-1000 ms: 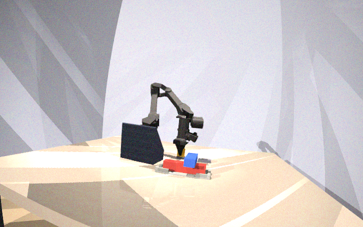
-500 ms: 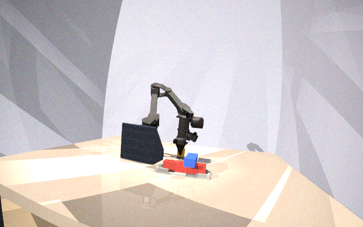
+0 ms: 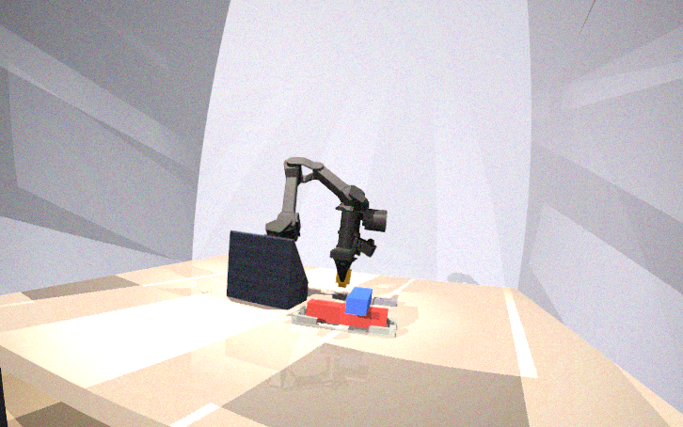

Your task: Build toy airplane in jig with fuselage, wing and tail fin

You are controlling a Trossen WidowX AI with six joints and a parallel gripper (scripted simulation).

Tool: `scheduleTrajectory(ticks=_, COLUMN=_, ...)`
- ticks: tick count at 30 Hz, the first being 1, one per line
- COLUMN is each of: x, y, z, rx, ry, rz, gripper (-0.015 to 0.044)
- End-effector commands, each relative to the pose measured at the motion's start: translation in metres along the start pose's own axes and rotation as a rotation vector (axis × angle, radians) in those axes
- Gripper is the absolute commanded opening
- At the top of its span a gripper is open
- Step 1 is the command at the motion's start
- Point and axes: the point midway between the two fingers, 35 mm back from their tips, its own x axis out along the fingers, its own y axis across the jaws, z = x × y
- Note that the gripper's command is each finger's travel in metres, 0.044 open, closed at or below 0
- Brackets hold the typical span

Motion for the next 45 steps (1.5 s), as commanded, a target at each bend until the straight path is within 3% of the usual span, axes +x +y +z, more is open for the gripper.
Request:
scheduleTrajectory(ticks=1, x=-0.01, y=-0.002, z=0.002, rx=0.001, ry=-0.003, rz=-0.009, gripper=0.0)
scheduleTrajectory(ticks=29, x=-0.096, y=0.0, z=-0.007, rx=0.021, ry=-0.019, rz=0.012, gripper=0.0)
scheduleTrajectory(ticks=45, x=-0.096, y=-0.036, z=0.01, rx=0.019, ry=-0.023, rz=-0.001, gripper=0.0)
